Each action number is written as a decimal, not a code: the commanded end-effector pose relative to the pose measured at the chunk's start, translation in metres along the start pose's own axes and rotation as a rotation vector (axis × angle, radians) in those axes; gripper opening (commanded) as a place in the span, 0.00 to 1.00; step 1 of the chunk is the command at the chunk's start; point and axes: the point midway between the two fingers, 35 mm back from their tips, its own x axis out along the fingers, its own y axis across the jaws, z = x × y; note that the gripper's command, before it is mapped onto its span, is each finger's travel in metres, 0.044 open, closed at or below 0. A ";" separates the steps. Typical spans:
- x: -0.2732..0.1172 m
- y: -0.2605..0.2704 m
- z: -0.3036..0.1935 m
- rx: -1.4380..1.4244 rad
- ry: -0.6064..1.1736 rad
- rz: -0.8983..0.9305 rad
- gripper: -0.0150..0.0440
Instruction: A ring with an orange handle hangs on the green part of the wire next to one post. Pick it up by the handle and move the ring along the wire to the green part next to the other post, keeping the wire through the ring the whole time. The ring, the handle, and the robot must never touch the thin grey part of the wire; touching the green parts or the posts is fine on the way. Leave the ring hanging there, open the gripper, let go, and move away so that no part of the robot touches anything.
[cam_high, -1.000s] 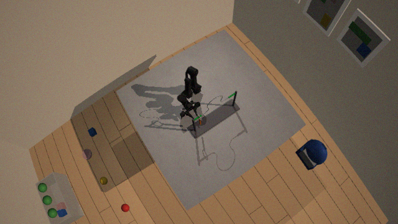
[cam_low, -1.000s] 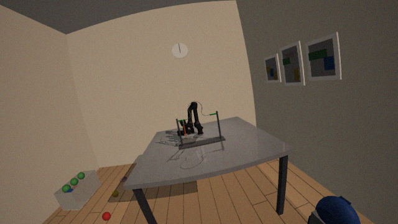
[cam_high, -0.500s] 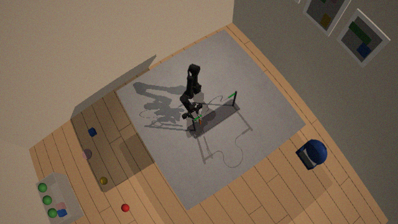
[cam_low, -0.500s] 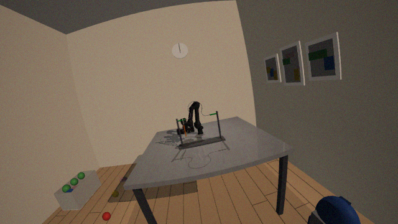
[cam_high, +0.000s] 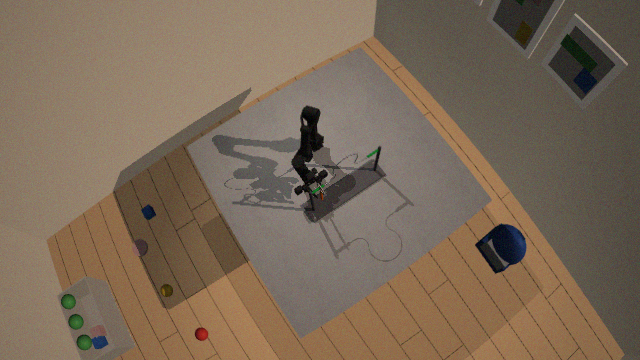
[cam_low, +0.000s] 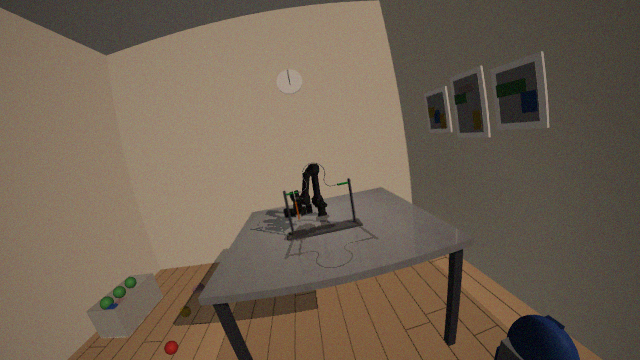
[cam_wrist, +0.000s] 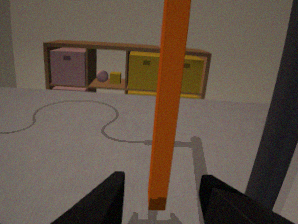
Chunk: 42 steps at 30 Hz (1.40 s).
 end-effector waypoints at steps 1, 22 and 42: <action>0.006 -0.003 0.003 -0.004 -0.006 -0.005 0.53; 0.039 -0.001 0.003 -0.003 -0.011 -0.005 0.53; 0.048 0.001 0.003 -0.002 -0.014 -0.005 0.53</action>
